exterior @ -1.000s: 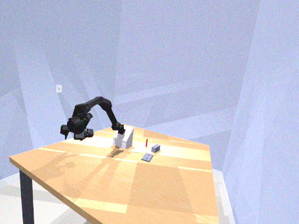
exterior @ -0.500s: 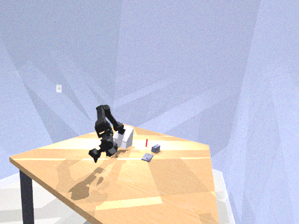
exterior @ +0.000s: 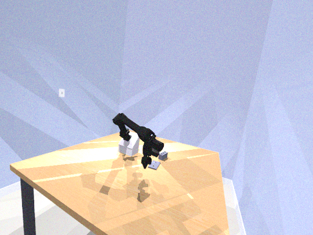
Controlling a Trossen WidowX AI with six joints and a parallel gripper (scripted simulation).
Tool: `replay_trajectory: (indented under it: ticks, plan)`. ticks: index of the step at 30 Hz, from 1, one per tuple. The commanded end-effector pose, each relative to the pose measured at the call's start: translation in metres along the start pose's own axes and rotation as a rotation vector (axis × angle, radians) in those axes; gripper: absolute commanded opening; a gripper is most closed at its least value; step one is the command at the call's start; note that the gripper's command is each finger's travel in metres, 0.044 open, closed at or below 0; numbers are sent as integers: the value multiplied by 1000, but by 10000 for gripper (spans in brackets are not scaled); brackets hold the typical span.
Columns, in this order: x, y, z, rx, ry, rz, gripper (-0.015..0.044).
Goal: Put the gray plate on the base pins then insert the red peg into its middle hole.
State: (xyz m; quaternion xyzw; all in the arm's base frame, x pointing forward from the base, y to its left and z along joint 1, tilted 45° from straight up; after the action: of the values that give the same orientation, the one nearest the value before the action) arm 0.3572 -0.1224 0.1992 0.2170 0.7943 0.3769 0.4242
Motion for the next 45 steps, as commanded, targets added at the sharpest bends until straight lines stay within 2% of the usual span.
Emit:
replay_trajectory:
  ticks: [1,10,19,25,30,45]
  plan:
    - [45,3,53,-25,177,12,440]
    - [162,14,137,-20,533,-35,440]
    - [298,17,171,31,870,-142,440]
    - [304,14,171,36,887,-149,440]
    - [295,-45,173,37,886,-151,440]
    - [294,-69,176,37,884,-151,440]
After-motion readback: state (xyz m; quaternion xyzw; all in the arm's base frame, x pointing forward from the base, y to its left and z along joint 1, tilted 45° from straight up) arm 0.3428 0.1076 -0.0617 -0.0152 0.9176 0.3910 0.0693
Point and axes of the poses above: the point midway between the two fingers, 35 mm back from their tips, its own y axis back along the fingers, its own x axis across the jaws, z = x × y, the point moved 4 cm from there along y, back along the fingers, and after that the axes turned 1 degree about y, right-handed, at the moved point
